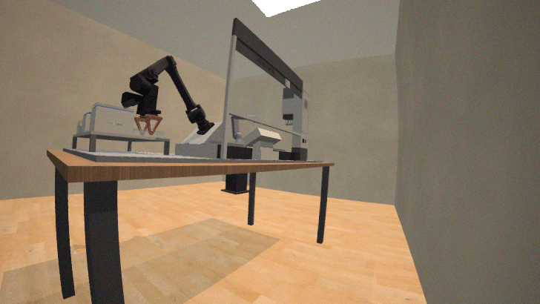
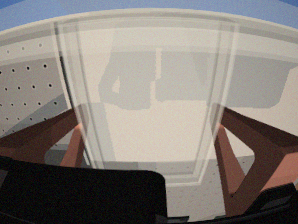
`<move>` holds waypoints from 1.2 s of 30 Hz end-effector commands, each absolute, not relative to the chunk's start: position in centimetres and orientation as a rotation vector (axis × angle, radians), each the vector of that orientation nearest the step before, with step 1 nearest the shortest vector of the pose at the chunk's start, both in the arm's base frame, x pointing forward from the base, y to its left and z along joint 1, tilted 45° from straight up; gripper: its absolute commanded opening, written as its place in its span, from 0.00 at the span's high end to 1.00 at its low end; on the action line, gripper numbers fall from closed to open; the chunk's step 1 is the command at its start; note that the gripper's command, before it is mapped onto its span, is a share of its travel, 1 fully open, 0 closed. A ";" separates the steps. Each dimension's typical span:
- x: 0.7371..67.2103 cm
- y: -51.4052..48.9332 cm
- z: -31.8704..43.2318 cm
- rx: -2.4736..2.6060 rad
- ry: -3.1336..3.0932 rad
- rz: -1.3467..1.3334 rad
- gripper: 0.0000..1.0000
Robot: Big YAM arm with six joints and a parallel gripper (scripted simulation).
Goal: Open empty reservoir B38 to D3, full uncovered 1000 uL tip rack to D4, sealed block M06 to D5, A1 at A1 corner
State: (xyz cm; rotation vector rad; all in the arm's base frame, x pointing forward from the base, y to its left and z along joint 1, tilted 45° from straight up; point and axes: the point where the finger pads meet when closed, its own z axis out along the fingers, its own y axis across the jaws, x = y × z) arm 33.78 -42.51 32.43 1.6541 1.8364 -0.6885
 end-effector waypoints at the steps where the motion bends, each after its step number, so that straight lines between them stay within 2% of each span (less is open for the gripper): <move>1: 34.3 -42.6 34.7 1.622 1.797 -0.682 1.00; 36: 34.2 -43.1 34.1 1.621 1.805 -0.688 1.00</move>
